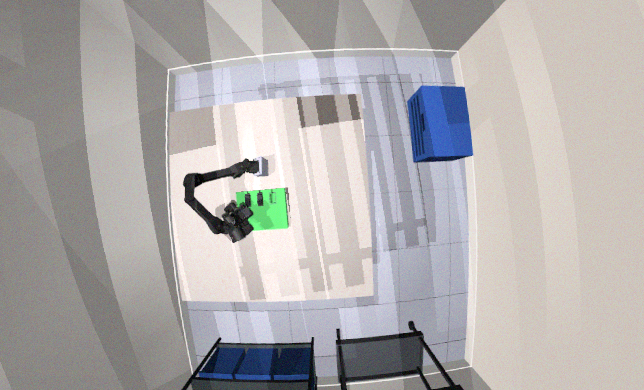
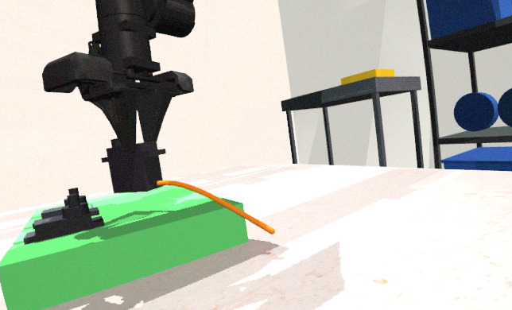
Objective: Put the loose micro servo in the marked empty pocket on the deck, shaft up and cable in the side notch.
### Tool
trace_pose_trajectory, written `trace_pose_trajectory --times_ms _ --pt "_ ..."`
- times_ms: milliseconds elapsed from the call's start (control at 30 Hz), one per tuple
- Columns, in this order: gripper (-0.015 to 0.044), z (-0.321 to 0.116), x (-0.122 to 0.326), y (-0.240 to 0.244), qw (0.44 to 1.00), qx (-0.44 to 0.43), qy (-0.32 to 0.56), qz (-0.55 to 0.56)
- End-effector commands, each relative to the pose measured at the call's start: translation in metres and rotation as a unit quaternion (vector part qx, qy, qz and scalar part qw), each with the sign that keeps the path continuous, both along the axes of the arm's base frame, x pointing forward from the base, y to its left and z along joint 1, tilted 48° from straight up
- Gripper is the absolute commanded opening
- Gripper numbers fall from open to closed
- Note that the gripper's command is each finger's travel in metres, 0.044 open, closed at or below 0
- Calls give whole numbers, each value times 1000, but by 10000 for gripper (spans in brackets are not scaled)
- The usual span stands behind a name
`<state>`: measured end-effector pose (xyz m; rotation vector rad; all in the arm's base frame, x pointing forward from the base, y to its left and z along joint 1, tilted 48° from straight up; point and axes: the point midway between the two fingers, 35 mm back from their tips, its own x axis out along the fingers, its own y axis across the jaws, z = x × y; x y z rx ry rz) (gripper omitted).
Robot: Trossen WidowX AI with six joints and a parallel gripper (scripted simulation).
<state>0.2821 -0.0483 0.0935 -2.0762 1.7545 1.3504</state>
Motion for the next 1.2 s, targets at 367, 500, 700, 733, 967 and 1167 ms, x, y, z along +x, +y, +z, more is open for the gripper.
trace_pose_trajectory --times_ms 367,500,700,733,967,1167 --pt "0 -59 3 55 1000 4 0 2" --pt "0 -76 3 70 1000 5 0 2" --pt "0 -100 4 93 1000 5 0 2" --pt "0 -104 5 96 1000 5 0 2" --pt "0 -113 5 105 1000 5 -3 0" --pt "0 -113 5 105 997 1 -57 -49"
